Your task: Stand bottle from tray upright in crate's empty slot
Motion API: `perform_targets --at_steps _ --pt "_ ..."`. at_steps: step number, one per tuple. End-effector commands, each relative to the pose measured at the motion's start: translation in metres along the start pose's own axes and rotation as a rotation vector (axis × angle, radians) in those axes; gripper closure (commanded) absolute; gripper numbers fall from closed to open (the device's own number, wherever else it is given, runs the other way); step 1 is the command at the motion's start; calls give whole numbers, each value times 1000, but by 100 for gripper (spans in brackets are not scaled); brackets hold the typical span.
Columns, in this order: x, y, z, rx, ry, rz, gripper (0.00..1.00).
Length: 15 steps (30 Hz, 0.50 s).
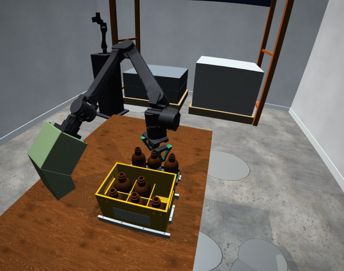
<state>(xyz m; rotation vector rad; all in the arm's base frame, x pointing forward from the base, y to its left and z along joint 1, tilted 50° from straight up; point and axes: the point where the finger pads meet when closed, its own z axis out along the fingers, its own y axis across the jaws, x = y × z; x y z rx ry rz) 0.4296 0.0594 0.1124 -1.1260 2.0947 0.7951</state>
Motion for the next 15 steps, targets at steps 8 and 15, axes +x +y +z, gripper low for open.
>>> perform_targets --at_steps 8,15 --pt "100 -73 -13 -34 39 -5 0" --pt "145 -98 -14 -51 53 26 0"
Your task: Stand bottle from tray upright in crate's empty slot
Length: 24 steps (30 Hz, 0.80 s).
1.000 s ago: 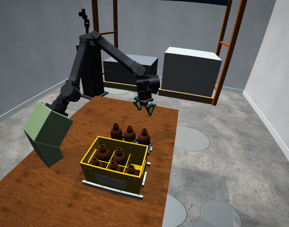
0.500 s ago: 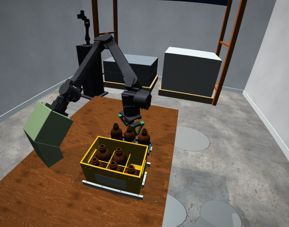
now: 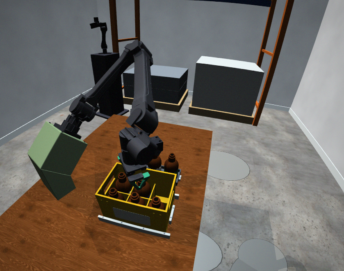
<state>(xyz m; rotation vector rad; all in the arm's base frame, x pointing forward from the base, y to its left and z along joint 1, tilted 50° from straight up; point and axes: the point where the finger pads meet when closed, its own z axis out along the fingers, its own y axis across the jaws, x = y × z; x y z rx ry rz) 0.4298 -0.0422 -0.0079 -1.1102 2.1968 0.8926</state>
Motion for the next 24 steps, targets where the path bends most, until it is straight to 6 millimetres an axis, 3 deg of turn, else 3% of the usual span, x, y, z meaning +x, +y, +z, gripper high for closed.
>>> perform_targets --at_steps 1,4,7,13,14,24 --pt "8 -28 -16 17 -5 -62 0" --pt "14 -32 -16 14 -6 -58 0" --pt "-7 -26 -11 8 3 -107 0" --pt "4 -29 -12 9 -2 -81 0" --pt "14 -22 -4 -11 -1 -60 100" --pt "9 -22 -8 0 -2 -71 100"
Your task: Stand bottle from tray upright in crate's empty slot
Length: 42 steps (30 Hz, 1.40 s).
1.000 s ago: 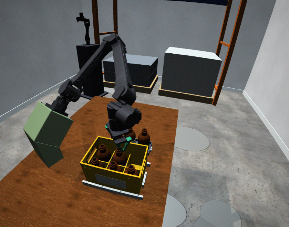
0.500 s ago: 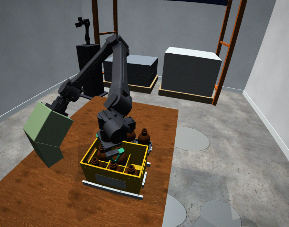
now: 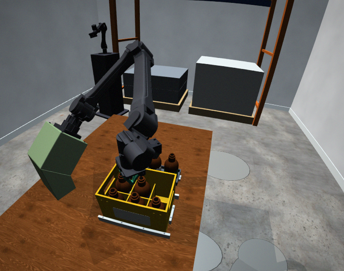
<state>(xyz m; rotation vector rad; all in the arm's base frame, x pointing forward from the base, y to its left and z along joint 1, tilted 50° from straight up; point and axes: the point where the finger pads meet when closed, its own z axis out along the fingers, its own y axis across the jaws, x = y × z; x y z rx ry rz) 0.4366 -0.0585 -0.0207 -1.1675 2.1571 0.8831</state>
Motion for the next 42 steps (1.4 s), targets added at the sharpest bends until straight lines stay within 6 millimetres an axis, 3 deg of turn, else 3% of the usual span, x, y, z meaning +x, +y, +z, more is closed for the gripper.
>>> perform_targets --at_steps 1,24,28,31,33,38,40,41,42 --pt "-4 -5 -6 11 -3 -19 100" --pt "-5 -4 -5 10 -2 -20 100" --pt "-31 15 -1 0 7 -8 100" --pt "-73 42 -1 8 16 -6 100" --pt "-91 61 -1 14 19 -4 100" --pt "-152 133 1 13 9 9 100" --pt "-152 133 1 13 9 9 100" --pt "-183 169 0 11 5 11 100" --pt "-189 180 0 9 2 13 100"
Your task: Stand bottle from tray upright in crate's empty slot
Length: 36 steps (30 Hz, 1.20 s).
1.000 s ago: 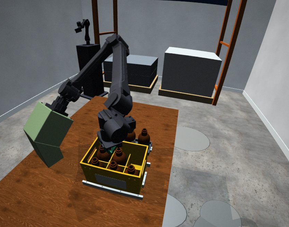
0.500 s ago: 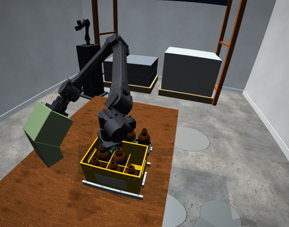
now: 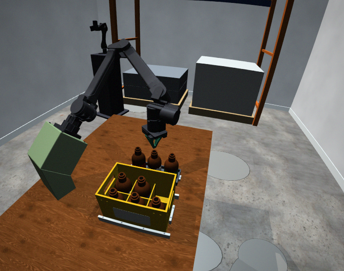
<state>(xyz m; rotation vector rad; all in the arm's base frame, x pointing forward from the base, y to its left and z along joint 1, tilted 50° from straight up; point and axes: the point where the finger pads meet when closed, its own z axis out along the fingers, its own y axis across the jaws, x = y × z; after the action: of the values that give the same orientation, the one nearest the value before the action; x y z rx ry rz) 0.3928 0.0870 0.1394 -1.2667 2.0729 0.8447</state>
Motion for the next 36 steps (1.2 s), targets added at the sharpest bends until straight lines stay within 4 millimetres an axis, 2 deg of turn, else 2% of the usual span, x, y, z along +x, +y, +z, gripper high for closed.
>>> perform_targets --at_steps 1,5,6,11,13,16,22,36 --pt "-31 41 1 12 2 118 100" --pt "-36 51 1 10 -2 120 100" --pt "-25 40 -2 18 0 162 39" --pt "-27 43 1 9 2 155 39" --pt "-41 42 -4 22 -10 122 39" --pt "-45 44 -9 29 -15 113 39" --pt "-40 41 -3 15 -6 132 39" --pt "-42 42 -5 19 -9 124 39"
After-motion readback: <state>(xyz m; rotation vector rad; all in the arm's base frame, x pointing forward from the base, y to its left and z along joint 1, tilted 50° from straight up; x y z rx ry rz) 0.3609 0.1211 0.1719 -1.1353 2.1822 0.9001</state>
